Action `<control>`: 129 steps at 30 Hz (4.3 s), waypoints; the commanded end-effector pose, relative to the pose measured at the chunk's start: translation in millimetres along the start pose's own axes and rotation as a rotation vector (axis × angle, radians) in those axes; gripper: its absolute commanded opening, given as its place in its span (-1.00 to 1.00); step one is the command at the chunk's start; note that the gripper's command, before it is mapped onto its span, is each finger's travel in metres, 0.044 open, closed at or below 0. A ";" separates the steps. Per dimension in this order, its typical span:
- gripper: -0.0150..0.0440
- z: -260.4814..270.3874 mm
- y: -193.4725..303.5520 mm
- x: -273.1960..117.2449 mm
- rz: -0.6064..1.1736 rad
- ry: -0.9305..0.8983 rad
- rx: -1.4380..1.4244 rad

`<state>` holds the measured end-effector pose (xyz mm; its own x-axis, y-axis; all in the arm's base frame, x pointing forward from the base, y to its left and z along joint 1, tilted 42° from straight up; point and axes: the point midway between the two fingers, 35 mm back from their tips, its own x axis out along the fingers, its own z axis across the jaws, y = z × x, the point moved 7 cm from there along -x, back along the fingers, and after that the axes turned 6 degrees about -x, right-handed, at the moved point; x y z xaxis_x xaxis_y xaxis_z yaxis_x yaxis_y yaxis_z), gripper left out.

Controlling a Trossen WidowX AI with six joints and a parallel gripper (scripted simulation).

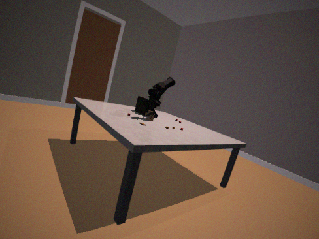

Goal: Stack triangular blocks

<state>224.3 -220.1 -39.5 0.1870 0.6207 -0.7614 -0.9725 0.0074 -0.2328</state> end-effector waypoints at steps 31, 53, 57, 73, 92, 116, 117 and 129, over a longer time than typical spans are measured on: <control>-0.49 -0.4 -6.0 16.4 -0.005 -0.009 -0.001; -0.49 0.5 -8.8 23.5 -0.006 -0.009 -0.001; -0.49 0.7 -8.8 23.6 -0.006 -0.008 0.003; -0.49 0.9 -8.8 23.4 -0.005 -0.005 0.006; -0.49 1.3 -9.5 21.9 -0.005 0.002 0.004; -0.49 1.4 -10.7 22.9 -0.001 0.003 0.005; -0.49 1.4 -10.9 22.8 0.000 0.003 0.006; 0.58 1.2 -10.1 23.2 -0.003 0.002 0.002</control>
<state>238.3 -204.8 -54.0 0.1900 0.6190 -0.7621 -0.9723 0.0108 -0.2337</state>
